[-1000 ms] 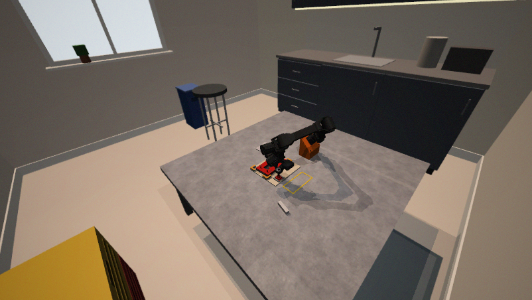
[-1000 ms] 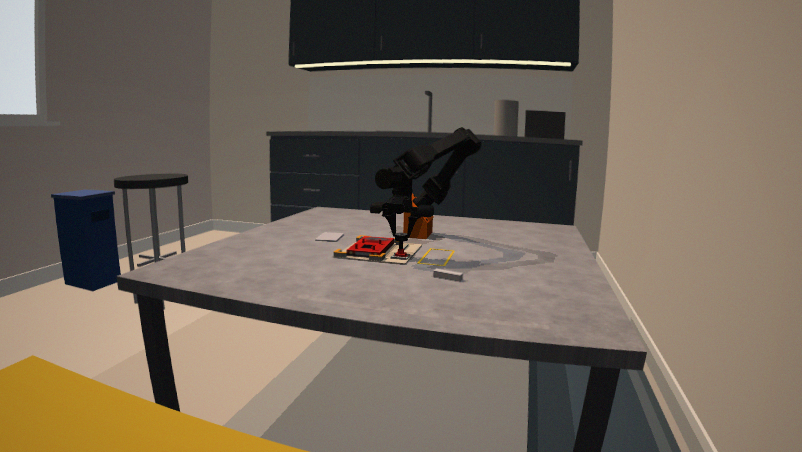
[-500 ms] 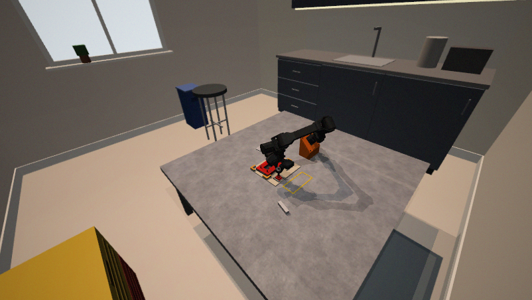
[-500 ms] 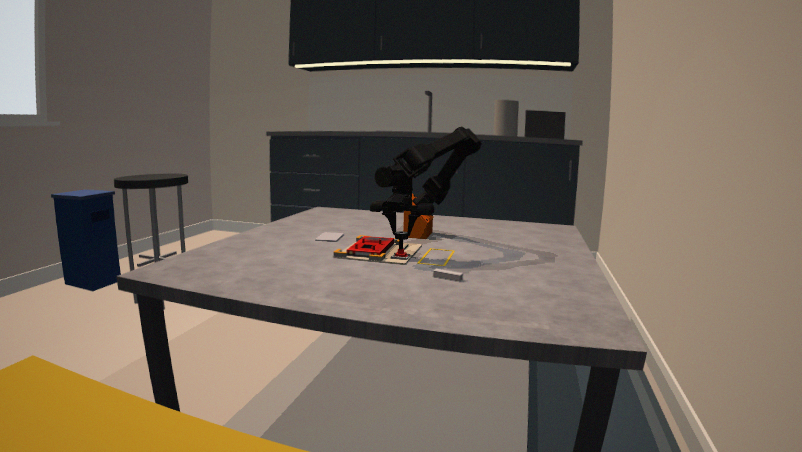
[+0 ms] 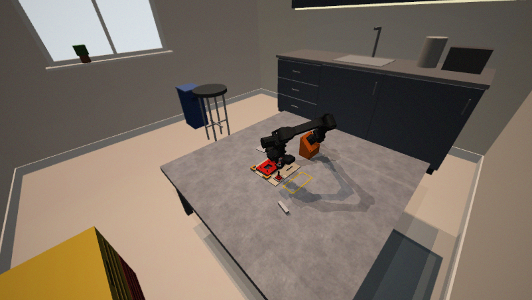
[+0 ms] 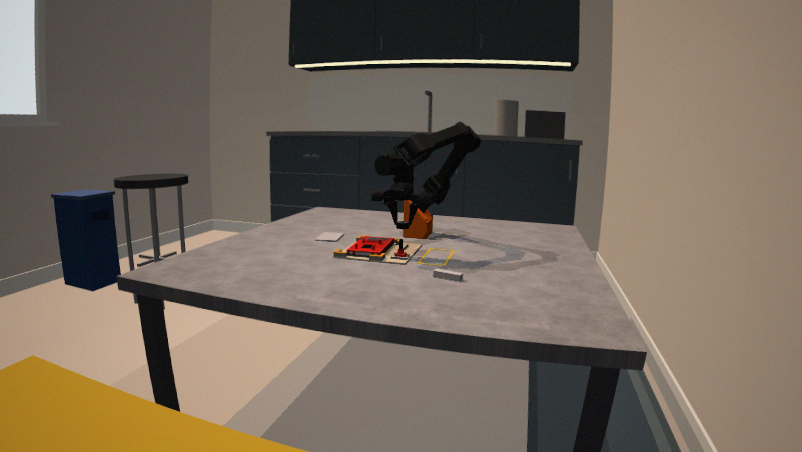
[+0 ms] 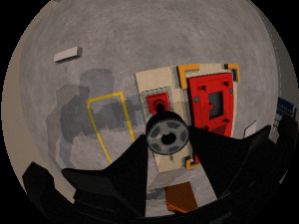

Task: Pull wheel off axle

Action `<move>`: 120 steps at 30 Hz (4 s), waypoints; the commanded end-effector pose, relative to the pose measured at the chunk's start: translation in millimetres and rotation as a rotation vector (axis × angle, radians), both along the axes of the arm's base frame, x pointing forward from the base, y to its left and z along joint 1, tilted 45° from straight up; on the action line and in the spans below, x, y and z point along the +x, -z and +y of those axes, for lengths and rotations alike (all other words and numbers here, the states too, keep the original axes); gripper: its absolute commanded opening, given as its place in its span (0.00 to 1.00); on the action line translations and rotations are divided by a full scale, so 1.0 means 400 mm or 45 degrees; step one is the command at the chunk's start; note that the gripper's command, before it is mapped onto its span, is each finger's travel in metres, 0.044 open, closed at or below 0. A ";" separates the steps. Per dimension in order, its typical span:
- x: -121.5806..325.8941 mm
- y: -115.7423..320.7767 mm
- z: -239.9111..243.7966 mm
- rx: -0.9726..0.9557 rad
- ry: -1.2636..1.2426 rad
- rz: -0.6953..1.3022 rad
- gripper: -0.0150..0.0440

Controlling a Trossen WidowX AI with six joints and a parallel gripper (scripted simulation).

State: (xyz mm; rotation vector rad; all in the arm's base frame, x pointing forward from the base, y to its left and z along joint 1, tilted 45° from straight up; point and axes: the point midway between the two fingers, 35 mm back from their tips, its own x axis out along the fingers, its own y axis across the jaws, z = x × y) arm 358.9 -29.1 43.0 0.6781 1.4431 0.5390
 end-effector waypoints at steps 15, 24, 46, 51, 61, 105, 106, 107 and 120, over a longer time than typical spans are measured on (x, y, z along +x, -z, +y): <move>-0.075 -0.130 0.125 -0.004 -0.004 0.002 0.25; -0.125 -0.183 0.180 -0.002 -0.006 -0.002 0.25; -0.107 -0.059 0.302 -0.004 -0.006 -0.003 0.25; -0.108 -0.013 0.352 0.002 -0.007 -0.003 0.25; -0.109 -0.007 0.362 -0.003 -0.017 -0.008 0.43; -0.338 -0.122 0.121 -0.003 -0.007 0.005 1.00; -0.338 -0.122 0.121 -0.003 -0.007 0.005 1.00; -0.338 -0.122 0.121 -0.003 -0.007 0.005 1.00; -0.338 -0.122 0.121 -0.003 -0.007 0.005 1.00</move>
